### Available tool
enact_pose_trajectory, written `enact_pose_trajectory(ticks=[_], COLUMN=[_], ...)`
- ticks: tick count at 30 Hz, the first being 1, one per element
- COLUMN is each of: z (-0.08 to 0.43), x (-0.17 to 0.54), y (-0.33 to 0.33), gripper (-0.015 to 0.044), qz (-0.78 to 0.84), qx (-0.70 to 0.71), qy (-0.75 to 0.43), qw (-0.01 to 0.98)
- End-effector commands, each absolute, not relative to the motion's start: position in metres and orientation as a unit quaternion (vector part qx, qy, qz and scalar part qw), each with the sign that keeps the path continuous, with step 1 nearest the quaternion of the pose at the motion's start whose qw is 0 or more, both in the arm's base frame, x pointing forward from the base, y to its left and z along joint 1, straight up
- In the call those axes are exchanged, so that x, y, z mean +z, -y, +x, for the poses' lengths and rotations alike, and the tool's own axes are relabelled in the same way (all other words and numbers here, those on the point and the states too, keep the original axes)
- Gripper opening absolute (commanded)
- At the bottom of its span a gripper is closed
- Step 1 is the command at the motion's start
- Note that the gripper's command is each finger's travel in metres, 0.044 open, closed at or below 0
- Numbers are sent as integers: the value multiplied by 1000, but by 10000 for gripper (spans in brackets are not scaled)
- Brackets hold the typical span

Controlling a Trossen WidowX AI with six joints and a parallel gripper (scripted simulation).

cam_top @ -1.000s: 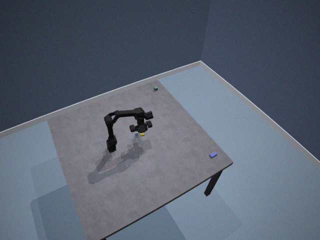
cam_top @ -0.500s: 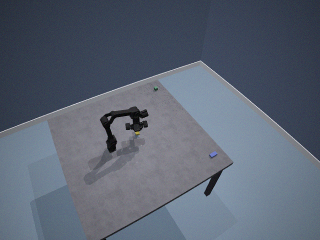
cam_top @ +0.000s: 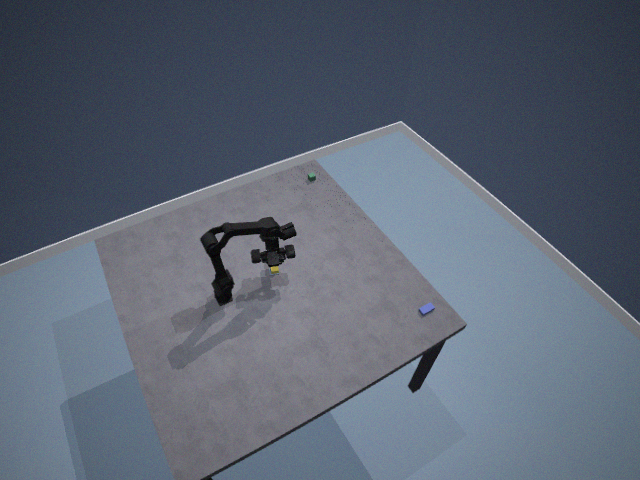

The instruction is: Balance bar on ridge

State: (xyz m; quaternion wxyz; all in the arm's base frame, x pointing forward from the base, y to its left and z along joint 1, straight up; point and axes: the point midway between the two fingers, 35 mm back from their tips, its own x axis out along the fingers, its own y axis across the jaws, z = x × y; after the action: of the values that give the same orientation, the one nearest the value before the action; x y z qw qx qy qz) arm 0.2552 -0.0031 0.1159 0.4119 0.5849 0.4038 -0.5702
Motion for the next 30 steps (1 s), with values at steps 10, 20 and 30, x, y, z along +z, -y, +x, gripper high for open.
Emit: enact_pose_trajectory(ticks=[10, 20, 30], z=[253, 253, 253], x=[97, 97, 96], y=[3, 3, 3], gripper=[0, 0, 0], qz=[585, 585, 585], qx=[-573, -573, -573], qy=[-402, -402, -402], qw=[411, 411, 411])
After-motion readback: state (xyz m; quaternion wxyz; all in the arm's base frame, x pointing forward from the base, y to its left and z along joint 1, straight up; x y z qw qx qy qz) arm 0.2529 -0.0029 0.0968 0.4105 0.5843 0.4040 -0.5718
